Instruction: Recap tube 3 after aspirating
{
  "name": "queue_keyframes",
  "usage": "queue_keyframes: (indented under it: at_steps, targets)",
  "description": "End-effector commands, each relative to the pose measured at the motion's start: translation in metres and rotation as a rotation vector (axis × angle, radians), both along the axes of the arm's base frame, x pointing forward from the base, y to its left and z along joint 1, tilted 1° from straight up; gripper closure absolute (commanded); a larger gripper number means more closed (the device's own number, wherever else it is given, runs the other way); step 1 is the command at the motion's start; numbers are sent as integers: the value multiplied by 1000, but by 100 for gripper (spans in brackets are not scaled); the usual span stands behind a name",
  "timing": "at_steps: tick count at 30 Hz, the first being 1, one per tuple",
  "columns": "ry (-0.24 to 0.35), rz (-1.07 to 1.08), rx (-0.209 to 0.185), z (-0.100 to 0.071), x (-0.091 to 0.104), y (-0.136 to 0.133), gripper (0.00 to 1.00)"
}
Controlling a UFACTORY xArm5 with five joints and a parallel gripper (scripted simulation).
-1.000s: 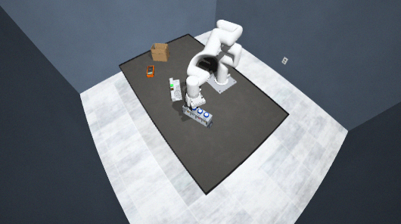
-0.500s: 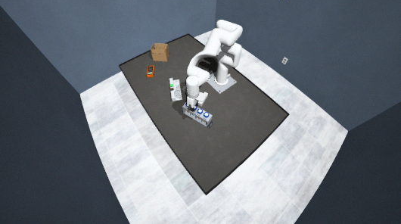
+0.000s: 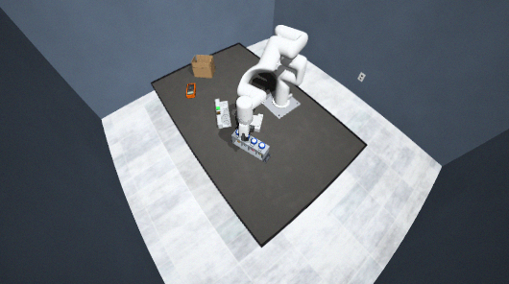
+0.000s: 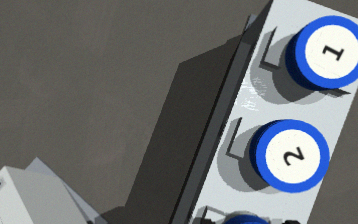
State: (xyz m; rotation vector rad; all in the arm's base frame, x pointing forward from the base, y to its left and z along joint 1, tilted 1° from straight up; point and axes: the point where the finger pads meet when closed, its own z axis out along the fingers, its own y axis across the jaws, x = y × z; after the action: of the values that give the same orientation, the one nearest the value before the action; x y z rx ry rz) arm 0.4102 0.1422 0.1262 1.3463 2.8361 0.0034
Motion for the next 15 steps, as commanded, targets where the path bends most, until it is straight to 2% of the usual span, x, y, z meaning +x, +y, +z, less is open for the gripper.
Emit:
queue_keyframes:
  at_steps: [1,8,15]
  targets:
    - [-8,2,-11,1,1,0,100]
    - [-8,2,-11,1,1,0,100]
    - [-10,-348,-9,1,1,0,100]
